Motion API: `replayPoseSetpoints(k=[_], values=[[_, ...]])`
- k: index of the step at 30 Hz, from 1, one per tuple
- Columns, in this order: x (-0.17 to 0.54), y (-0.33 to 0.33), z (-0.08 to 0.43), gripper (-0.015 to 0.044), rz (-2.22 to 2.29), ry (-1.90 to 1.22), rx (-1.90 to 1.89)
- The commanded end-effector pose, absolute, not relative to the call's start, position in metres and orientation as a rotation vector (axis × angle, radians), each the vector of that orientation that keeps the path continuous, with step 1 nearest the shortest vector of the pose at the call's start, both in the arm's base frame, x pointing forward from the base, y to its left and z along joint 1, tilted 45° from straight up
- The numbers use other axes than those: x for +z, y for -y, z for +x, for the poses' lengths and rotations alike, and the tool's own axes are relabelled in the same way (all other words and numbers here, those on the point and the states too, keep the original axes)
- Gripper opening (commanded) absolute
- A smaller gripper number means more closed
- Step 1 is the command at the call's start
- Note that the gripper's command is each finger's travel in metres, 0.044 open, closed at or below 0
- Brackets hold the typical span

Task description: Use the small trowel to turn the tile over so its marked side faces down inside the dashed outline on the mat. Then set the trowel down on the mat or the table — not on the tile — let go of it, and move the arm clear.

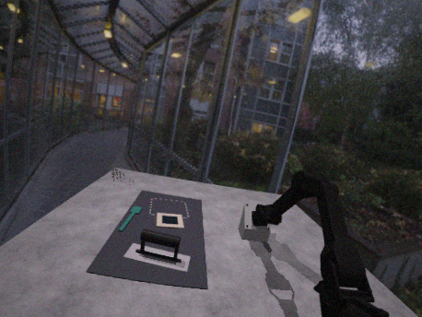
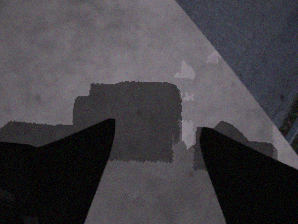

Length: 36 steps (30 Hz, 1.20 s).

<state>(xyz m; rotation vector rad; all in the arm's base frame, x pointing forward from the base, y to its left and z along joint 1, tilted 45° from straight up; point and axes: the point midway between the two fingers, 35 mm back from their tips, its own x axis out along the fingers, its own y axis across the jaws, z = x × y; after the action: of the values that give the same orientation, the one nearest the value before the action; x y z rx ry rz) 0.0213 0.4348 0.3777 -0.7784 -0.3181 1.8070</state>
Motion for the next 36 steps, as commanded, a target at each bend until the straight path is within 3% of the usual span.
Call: replayPoseSetpoints(k=[1, 22, 36], values=[[0.378, -0.43, 0.045, 0.027, -0.767, 0.26, 1.754], [0.365, -0.394, 0.164, 0.027, -0.71, 0.027, 1.511], [0.326, -0.362, 0.233, 0.027, -0.567, -0.324, 1.401]])
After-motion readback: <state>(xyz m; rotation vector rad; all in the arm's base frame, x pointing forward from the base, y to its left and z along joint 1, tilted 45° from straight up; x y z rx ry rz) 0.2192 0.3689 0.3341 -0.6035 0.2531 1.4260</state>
